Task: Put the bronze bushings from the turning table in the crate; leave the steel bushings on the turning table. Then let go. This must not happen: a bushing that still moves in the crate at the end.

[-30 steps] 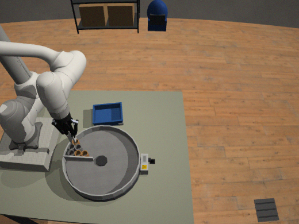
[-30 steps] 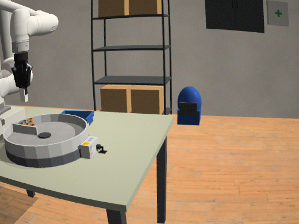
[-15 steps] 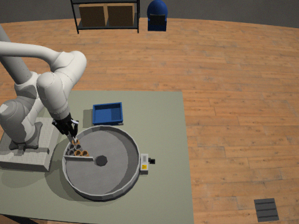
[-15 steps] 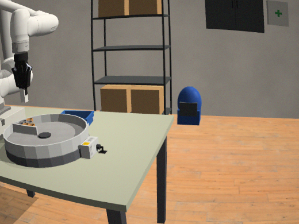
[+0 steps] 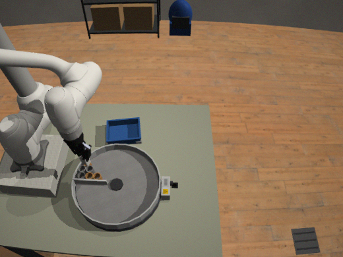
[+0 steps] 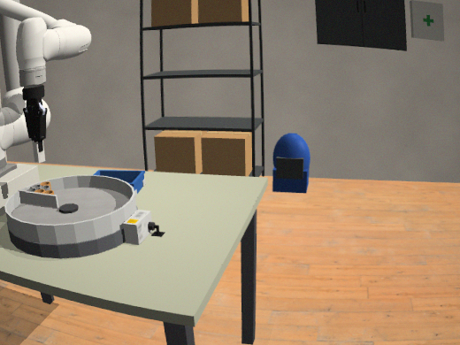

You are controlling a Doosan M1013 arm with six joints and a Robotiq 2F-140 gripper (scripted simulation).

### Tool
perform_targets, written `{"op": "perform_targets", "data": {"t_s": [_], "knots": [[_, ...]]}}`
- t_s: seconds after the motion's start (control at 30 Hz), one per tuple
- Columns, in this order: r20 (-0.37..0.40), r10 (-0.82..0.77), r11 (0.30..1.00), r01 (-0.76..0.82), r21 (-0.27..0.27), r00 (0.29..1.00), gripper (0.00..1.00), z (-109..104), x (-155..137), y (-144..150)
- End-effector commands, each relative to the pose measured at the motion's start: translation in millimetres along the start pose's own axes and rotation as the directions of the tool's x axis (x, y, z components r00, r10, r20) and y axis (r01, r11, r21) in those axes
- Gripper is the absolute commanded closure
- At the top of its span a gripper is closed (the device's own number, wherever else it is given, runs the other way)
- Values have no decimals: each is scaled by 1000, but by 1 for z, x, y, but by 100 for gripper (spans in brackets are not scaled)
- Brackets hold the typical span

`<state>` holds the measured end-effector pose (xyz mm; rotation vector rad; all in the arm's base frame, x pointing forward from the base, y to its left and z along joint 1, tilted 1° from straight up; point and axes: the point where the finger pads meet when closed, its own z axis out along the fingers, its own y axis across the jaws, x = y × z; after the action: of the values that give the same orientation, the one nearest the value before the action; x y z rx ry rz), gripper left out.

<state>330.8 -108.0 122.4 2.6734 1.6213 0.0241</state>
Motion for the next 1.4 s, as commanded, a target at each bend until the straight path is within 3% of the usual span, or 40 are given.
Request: {"op": "perform_targets", "data": {"t_s": [0.0, 0.23, 0.47, 0.7, 0.77, 0.97, 1.13, 1.37], "knots": [[9, 166, 986, -166, -2, 986, 90, 7, 1, 4], [8, 367, 930, -367, -4, 930, 90, 16, 2, 8], [7, 623, 782, -623, -6, 782, 90, 30, 4, 15], [5, 814, 581, -814, -8, 581, 90, 42, 6, 21], [5, 814, 581, -814, -8, 581, 90, 42, 6, 21], [3, 925, 380, -925, -9, 380, 90, 52, 7, 26], [2, 966, 258, -966, -9, 257, 90, 58, 8, 29], [1, 982, 190, -982, -9, 190, 90, 61, 9, 30]]}}
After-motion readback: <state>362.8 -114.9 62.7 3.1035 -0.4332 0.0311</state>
